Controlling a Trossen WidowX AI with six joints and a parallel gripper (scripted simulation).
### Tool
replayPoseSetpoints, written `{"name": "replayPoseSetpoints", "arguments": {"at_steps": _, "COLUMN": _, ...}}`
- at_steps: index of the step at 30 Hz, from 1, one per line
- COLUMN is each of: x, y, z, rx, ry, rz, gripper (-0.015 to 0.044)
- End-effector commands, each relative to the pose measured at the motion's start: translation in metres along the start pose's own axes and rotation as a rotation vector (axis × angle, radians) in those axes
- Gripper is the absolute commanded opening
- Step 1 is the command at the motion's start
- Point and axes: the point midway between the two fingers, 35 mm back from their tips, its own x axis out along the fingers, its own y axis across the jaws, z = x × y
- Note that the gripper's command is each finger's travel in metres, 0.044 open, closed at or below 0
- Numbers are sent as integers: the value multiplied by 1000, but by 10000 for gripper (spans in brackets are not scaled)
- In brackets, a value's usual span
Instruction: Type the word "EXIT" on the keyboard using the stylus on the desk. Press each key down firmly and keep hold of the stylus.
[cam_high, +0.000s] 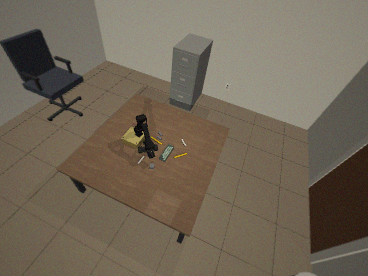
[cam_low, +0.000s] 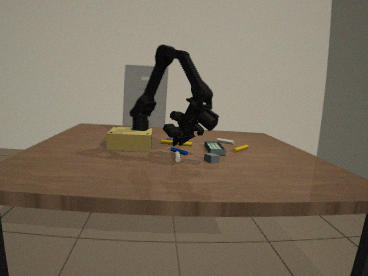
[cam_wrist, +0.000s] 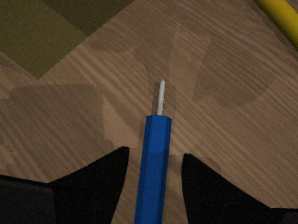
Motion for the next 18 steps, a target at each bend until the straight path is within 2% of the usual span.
{"name": "replayPoseSetpoints", "arguments": {"at_steps": 1, "x": 3, "y": 0, "z": -1, "rx": -4, "ry": -1, "rz": -3, "gripper": 150}}
{"name": "replayPoseSetpoints", "arguments": {"at_steps": 18, "x": 16, "y": 0, "z": -8, "rx": -4, "ry": -1, "rz": -3, "gripper": 150}}
